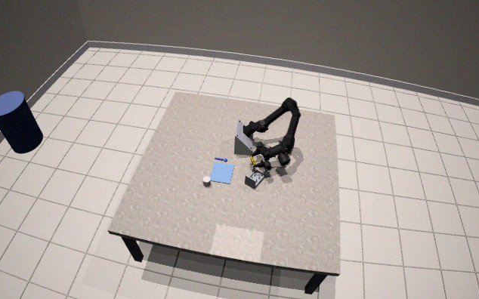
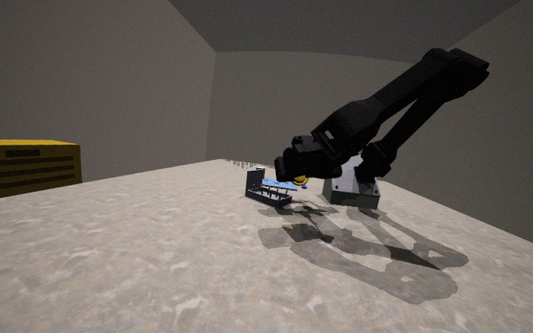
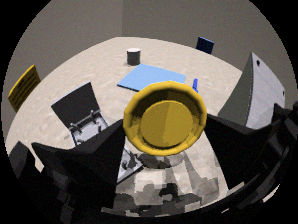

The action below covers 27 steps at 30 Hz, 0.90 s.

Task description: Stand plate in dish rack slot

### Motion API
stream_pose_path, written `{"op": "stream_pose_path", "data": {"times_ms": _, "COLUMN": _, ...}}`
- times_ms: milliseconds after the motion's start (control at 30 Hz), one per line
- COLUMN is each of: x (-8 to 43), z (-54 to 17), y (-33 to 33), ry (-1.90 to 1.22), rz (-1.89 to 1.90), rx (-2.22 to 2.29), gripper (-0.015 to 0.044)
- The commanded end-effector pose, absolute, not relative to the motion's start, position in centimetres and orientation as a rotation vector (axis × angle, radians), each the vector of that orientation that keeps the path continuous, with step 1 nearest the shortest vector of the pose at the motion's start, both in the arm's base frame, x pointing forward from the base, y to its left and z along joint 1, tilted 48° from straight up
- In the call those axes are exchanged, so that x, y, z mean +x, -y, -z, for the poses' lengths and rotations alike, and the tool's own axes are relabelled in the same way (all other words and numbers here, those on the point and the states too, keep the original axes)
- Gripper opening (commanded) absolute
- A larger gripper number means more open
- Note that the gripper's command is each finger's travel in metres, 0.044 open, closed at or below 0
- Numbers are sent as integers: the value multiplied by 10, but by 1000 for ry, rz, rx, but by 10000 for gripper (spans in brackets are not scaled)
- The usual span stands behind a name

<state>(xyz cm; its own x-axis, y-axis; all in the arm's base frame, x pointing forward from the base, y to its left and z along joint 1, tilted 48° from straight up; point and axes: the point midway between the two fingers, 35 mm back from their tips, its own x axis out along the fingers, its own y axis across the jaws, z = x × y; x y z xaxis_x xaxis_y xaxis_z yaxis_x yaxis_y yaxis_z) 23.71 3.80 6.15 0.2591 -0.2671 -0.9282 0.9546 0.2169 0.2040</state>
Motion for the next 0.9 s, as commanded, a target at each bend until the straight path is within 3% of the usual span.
{"op": "stream_pose_path", "data": {"times_ms": 0, "x": 239, "z": -62, "y": -41, "ry": -834, "rz": 991, "rx": 933, "gripper": 0}}
{"op": "stream_pose_path", "data": {"times_ms": 867, "x": 238, "z": -78, "y": -78, "ry": -392, "rz": 670, "rx": 852, "gripper": 0}}
